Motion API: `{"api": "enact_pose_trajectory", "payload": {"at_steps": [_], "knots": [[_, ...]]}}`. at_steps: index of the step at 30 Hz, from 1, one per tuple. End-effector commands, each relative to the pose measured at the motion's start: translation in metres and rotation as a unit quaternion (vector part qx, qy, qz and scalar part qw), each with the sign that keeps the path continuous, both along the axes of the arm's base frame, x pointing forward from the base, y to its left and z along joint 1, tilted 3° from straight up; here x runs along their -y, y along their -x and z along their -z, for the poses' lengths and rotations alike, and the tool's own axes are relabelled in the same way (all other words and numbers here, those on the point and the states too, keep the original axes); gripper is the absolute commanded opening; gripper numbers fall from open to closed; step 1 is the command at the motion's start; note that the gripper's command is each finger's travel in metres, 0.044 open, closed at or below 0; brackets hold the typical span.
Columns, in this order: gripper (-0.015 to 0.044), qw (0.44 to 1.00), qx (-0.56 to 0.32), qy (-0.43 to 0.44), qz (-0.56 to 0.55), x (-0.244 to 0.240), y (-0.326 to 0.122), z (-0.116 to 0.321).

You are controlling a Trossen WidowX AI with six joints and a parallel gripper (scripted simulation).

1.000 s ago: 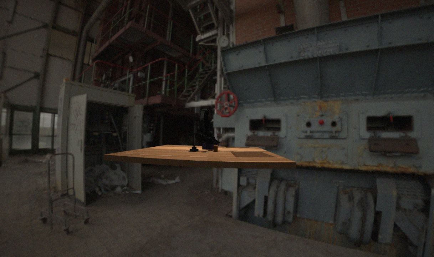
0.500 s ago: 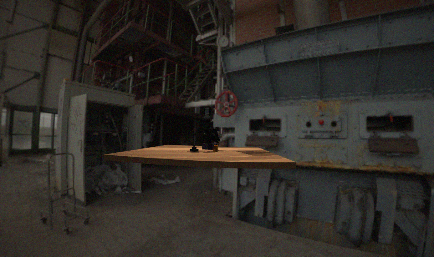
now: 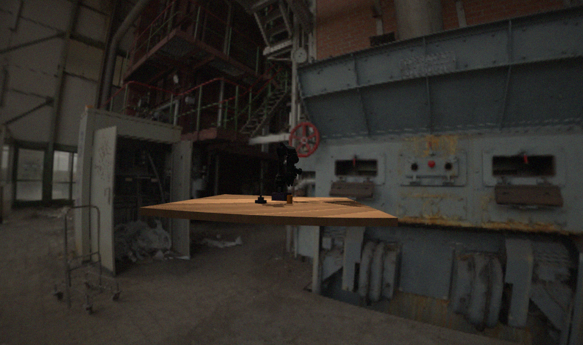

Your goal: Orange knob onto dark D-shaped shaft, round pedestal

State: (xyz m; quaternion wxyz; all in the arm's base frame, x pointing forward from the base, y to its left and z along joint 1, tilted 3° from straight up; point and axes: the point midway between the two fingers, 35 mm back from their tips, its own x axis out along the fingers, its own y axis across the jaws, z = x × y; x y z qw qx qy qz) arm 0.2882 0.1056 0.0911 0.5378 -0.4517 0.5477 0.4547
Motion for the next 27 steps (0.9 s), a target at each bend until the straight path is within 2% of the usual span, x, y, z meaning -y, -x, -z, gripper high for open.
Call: {"api": "enact_pose_trajectory", "payload": {"at_steps": [1, 5, 10, 14, 18, 20, 27], "knots": [[0.044, 1.0, 0.004, 0.012, 0.004, 0.0022, -0.0004, -0.0028], [0.044, 0.999, 0.005, 0.012, 0.034, 0.0022, -0.0004, -0.0027], [0.044, 0.967, 0.008, 0.013, 0.256, 0.0022, -0.0005, -0.0022], [0.044, 0.902, 0.011, 0.014, 0.432, 0.0022, -0.0005, -0.0017], [0.044, 0.811, 0.013, 0.015, 0.585, 0.0023, -0.0005, -0.0012], [0.044, 0.793, 0.013, 0.015, 0.609, 0.0023, -0.0005, -0.0011], [0.044, 0.793, 0.013, 0.015, 0.609, 0.0023, -0.0005, -0.0011]]}}
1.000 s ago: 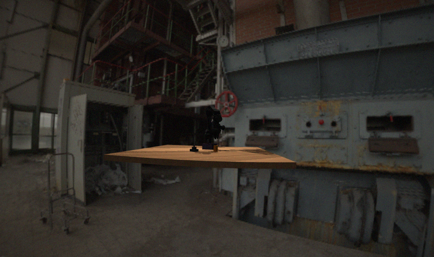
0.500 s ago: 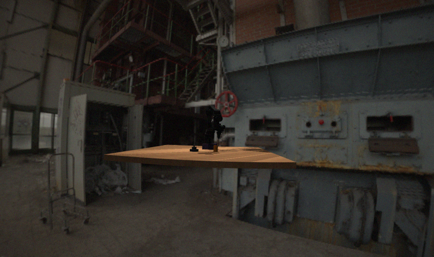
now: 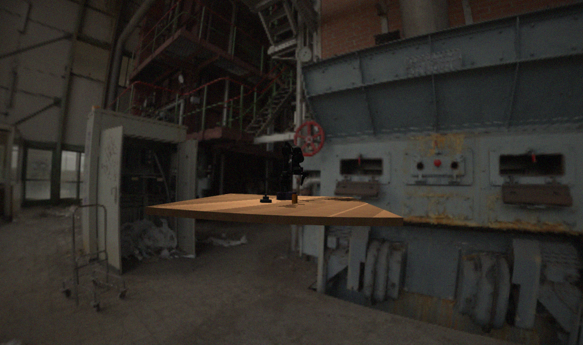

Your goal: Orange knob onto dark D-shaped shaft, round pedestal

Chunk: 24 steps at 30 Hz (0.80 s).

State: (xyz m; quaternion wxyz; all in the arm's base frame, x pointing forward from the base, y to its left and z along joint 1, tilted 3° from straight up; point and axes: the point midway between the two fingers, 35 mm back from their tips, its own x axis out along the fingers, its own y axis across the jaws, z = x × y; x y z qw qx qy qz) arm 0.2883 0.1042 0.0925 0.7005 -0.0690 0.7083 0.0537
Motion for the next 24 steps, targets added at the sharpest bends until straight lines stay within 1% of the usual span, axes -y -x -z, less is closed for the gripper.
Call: {"api": "enact_pose_trajectory", "payload": {"at_steps": [1, 6, 9, 10, 15, 19, 24], "knots": [[0.044, 0.999, 0.003, 0.003, 0.045, 0.001, 0.0, 0.0], [0.044, 0.999, 0.003, 0.003, 0.045, 0.001, -0.001, 0.003], [0.044, 0.999, 0.003, 0.003, 0.045, 0.002, 0.0, 0.031], [0.044, 0.999, 0.003, 0.003, 0.045, 0.002, 0.0, 0.034], [0.044, 0.999, 0.003, 0.003, 0.045, 0.002, 0.0, 0.035], [0.044, 0.999, 0.003, 0.003, 0.045, 0.002, 0.0, 0.049], [0.044, 0.999, 0.003, 0.003, 0.045, 0.002, 0.0, 0.05]]}}
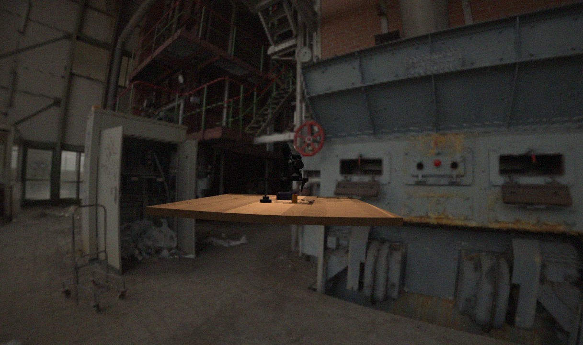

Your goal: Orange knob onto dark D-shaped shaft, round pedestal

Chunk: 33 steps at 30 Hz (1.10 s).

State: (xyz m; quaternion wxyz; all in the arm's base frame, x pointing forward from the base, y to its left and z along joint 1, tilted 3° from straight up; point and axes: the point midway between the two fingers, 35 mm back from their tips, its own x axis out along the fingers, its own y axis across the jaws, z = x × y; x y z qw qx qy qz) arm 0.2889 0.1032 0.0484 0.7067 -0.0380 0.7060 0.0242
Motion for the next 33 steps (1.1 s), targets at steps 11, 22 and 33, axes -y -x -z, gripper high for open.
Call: {"api": "enact_pose_trajectory", "payload": {"at_steps": [11, 22, 33], "knots": [[0.044, 1.0, -0.004, 0.004, 0.003, 0.001, -0.001, 0.023], [0.044, 1.0, -0.004, 0.005, 0.003, 0.002, -0.001, 0.041], [0.044, 1.0, -0.004, 0.005, 0.003, 0.002, 0.0, 0.059]]}}
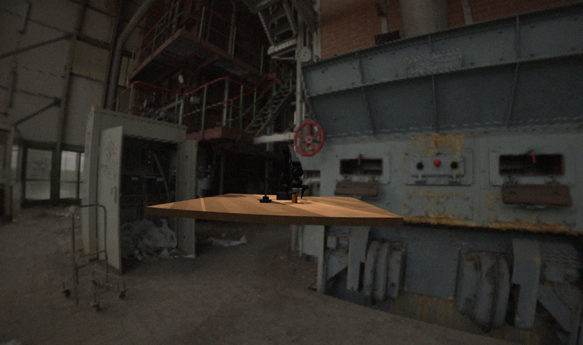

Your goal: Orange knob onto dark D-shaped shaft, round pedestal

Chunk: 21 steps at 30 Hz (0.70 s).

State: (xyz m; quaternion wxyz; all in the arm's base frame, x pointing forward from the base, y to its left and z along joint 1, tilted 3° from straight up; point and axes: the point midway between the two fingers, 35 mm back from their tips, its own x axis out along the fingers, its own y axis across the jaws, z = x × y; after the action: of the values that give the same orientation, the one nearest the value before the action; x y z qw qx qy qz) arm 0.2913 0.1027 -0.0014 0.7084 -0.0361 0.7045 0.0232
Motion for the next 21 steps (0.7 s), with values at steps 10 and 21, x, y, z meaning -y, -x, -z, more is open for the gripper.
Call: {"api": "enact_pose_trajectory", "payload": {"at_steps": [10, 21], "knots": [[0.044, 1.0, -0.006, 0.005, 0.001, 0.003, 0.004, 0.022], [0.0171, 1.0, -0.006, 0.005, 0.001, 0.003, 0.004, 0.022]]}}
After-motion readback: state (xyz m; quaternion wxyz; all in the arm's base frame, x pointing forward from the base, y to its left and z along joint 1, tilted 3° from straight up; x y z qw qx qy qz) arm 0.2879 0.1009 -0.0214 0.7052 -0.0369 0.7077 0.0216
